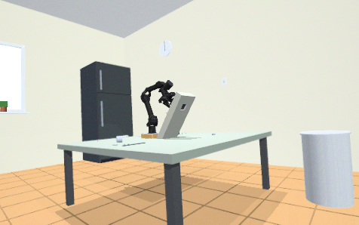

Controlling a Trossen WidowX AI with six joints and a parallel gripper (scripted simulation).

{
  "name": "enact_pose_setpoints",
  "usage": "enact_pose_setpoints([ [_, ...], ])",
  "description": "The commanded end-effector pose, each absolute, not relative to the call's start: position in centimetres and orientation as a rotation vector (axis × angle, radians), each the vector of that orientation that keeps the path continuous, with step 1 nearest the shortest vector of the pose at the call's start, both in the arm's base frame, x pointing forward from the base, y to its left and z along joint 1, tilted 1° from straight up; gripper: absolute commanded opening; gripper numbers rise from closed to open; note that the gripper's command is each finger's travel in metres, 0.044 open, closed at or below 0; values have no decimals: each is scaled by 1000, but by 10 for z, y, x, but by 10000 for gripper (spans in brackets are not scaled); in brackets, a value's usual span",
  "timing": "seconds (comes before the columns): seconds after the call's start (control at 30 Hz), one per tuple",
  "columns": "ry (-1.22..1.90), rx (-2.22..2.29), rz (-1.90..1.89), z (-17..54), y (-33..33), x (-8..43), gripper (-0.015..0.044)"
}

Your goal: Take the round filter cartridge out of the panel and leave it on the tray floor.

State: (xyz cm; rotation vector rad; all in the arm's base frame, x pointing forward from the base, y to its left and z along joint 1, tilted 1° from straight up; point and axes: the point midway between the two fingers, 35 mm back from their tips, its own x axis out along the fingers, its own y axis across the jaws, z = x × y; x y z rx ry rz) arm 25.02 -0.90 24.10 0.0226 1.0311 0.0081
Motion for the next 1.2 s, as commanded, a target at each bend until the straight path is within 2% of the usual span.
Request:
enact_pose_setpoints([
  [0.0,1019,21,10,260,-9,245,0],
  [0.47,1022,21,10,308,-10,215,0],
  [1.17,1039,27,11,302,39,222,0],
])
